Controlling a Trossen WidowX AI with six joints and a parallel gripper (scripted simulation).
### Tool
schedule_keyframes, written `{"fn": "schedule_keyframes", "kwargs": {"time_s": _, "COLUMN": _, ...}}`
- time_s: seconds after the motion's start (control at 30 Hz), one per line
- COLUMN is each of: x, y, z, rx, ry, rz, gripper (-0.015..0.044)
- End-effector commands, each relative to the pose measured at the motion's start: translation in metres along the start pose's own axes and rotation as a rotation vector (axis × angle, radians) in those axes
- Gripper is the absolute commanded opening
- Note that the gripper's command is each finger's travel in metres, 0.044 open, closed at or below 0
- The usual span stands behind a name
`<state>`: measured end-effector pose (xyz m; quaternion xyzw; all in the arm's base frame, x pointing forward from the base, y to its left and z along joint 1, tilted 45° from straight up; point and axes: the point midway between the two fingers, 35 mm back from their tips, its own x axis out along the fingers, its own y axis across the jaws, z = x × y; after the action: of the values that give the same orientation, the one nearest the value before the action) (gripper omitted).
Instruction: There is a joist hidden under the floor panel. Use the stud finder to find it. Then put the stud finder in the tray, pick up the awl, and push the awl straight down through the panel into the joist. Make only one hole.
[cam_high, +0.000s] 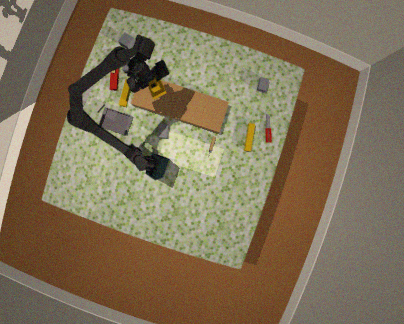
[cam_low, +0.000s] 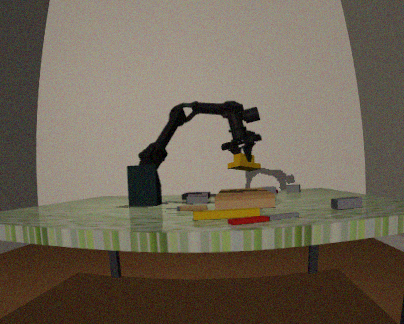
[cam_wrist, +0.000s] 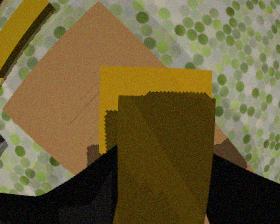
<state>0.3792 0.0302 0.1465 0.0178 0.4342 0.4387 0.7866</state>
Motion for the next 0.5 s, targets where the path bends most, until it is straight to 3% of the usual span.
{"fn": "schedule_keyframes", "kwargs": {"time_s": 0.0, "x": -0.002, "y": 0.028, "z": 0.011, "rx": -0.075, "ry": -0.017, "rz": 0.008, "gripper": 0.0000}}
{"fn": "schedule_keyframes", "kwargs": {"time_s": 0.47, "x": 0.001, "y": 0.123, "z": 0.026, "rx": -0.307, "ry": -0.045, "rz": 0.079, "gripper": 0.0000}}
